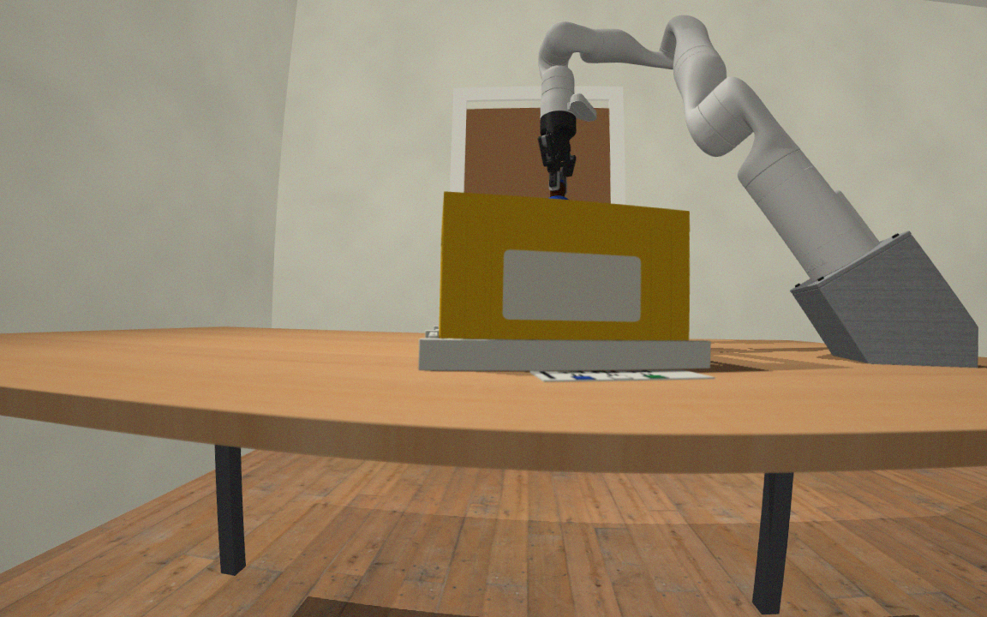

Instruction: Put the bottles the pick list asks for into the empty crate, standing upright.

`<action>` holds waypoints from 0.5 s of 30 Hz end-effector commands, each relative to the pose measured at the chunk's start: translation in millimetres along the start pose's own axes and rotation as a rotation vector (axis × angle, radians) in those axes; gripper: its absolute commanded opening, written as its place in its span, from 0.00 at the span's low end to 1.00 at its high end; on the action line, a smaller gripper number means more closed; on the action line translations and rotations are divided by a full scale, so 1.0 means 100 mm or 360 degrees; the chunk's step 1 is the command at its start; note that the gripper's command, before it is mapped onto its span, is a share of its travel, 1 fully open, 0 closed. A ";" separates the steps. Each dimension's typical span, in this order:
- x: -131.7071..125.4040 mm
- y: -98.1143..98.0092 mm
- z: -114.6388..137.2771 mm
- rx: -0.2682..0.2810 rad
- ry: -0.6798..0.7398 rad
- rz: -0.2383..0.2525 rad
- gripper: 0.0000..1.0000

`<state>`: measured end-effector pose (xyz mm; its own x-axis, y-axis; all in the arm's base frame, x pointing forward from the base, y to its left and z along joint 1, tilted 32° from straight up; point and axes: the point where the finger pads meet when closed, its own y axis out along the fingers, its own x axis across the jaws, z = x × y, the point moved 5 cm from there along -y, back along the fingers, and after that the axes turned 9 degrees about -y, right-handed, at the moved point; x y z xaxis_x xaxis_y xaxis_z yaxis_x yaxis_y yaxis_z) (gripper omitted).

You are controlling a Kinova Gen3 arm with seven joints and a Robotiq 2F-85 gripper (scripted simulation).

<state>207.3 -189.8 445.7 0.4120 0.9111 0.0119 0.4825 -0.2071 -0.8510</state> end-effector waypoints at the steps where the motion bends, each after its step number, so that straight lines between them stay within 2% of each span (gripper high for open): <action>1: 0.00 -0.05 0.00 -0.0001 0.0000 0.0000 0.10; 15: 0.05 -0.09 0.03 -0.0001 0.0000 0.0000 0.10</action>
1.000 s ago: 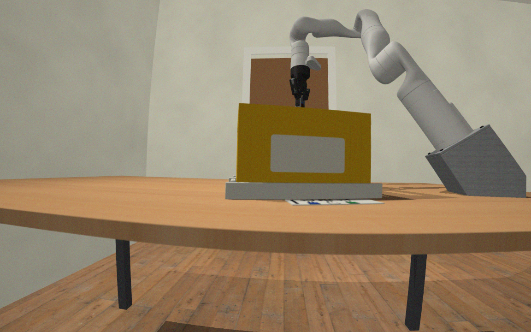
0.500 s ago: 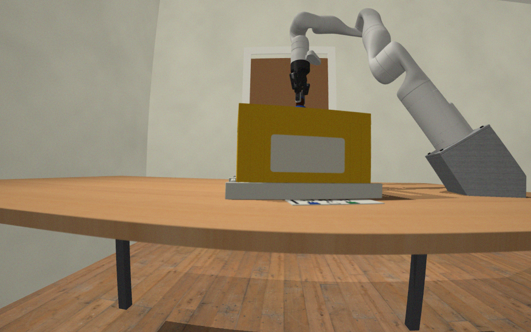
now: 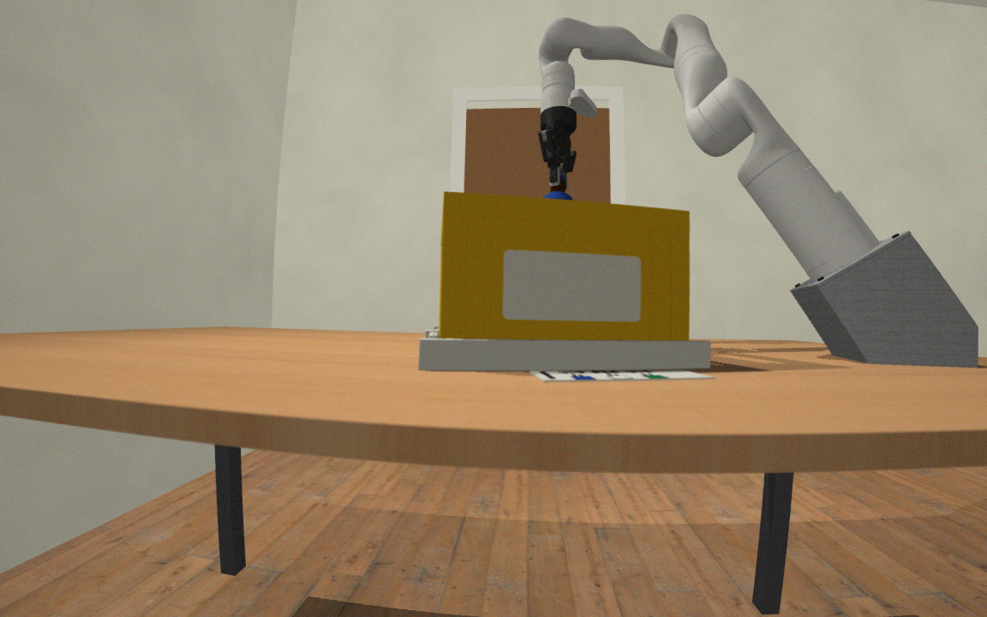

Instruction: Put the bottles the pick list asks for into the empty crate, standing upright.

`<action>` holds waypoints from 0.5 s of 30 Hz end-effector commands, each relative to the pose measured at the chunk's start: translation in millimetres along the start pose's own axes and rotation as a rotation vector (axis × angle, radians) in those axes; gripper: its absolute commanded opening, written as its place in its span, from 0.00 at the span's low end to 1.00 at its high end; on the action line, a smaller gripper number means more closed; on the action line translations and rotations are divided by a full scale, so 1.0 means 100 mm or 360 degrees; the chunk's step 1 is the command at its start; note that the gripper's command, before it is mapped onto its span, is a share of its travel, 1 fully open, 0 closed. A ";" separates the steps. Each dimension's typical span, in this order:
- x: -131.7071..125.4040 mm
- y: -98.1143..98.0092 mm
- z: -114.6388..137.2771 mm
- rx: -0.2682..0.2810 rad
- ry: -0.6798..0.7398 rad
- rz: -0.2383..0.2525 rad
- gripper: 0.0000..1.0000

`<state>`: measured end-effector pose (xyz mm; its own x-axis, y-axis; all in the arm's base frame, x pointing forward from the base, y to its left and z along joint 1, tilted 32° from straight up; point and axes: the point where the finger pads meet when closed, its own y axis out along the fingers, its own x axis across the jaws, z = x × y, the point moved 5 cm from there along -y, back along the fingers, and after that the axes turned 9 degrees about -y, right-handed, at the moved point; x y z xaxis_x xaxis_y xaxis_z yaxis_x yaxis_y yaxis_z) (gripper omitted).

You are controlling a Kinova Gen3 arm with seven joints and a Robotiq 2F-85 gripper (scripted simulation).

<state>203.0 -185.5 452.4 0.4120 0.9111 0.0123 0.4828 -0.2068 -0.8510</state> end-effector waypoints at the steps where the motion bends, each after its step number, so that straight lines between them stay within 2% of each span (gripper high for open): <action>1: 0.05 0.00 0.03 -0.0001 0.0000 0.0000 0.10; 15: 0.25 0.00 0.15 -0.0001 0.0000 0.0000 0.10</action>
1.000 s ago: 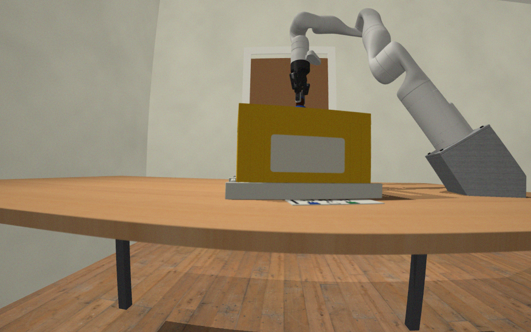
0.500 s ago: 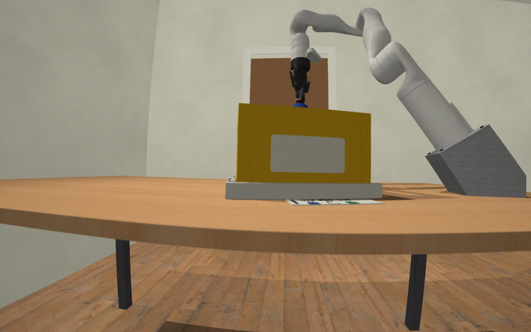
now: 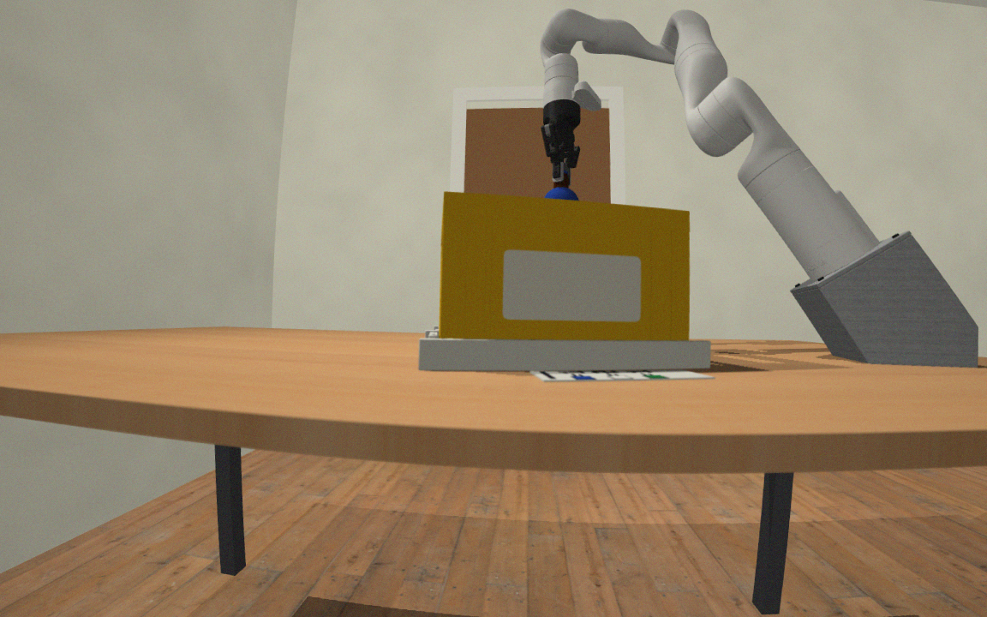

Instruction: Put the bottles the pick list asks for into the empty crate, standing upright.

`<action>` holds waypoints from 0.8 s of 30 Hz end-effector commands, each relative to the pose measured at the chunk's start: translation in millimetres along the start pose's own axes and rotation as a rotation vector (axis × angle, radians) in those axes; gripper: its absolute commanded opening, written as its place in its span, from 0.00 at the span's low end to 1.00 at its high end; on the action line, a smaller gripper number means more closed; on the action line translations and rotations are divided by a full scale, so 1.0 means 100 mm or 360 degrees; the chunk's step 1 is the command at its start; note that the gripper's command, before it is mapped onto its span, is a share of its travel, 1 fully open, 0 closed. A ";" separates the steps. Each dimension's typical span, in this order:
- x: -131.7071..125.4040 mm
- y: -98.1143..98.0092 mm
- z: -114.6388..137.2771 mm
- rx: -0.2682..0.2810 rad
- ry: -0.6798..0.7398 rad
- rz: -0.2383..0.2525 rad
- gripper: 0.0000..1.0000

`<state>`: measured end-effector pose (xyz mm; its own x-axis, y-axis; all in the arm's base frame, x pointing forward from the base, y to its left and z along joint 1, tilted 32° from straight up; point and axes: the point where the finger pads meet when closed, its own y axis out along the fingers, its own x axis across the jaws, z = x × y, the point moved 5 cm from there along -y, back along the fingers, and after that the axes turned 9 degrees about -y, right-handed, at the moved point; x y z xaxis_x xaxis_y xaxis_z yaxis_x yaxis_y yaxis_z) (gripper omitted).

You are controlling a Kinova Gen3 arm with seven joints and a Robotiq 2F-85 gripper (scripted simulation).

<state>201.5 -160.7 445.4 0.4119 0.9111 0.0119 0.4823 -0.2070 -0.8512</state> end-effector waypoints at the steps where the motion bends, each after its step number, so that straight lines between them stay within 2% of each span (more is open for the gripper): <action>1: 0.05 0.00 0.03 -0.0002 0.0001 0.0000 0.10; 24: 0.41 0.00 0.25 -0.0002 0.0001 0.0000 0.10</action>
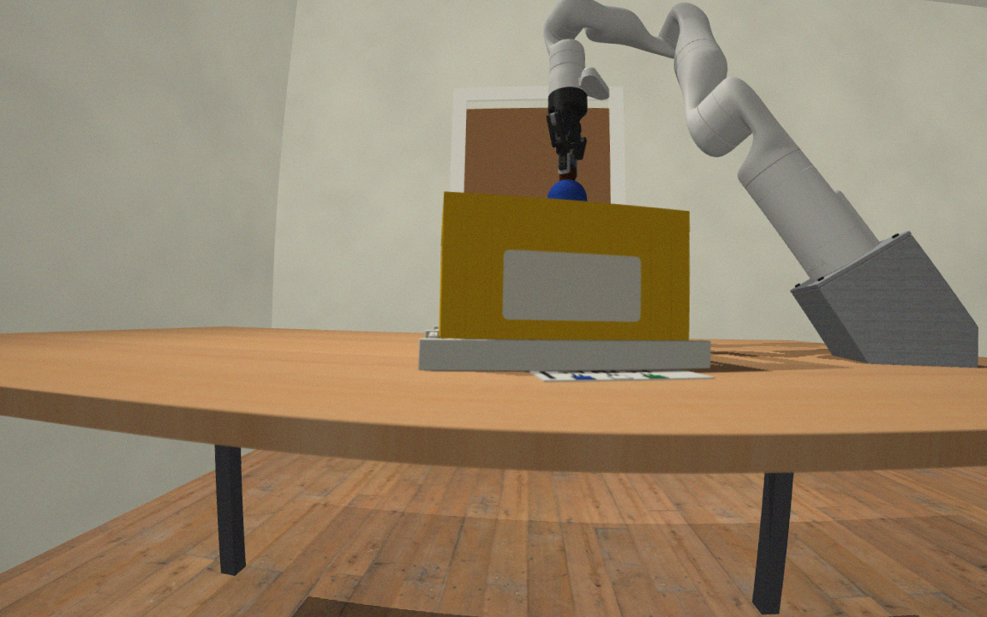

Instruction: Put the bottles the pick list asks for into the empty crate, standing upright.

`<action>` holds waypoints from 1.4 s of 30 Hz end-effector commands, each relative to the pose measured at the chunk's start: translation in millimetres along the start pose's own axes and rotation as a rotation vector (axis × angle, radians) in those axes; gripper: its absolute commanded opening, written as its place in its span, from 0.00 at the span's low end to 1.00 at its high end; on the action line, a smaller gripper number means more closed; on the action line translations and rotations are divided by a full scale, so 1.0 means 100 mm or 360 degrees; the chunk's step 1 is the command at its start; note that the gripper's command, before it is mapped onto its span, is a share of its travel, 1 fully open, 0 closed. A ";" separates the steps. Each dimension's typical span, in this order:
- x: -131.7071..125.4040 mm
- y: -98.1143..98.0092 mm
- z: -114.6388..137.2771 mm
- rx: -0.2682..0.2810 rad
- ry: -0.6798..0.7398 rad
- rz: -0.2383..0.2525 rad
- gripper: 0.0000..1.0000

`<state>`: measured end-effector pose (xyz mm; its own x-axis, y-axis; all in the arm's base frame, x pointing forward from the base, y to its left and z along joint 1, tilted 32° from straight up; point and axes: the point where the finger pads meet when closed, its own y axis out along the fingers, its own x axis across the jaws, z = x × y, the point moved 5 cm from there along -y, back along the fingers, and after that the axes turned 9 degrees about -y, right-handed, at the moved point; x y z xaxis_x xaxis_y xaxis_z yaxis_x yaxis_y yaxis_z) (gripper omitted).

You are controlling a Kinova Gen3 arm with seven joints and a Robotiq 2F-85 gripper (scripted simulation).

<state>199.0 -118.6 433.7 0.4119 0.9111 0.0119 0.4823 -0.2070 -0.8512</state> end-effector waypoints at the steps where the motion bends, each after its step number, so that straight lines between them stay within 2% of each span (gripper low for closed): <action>1: 0.05 0.00 0.03 -0.0002 0.0001 0.0000 0.10; 42: 0.65 0.00 0.40 -0.0002 0.0001 -0.0001 0.10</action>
<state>194.8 -49.0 414.4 0.4120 0.9111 0.0119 0.4826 -0.2071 -0.8510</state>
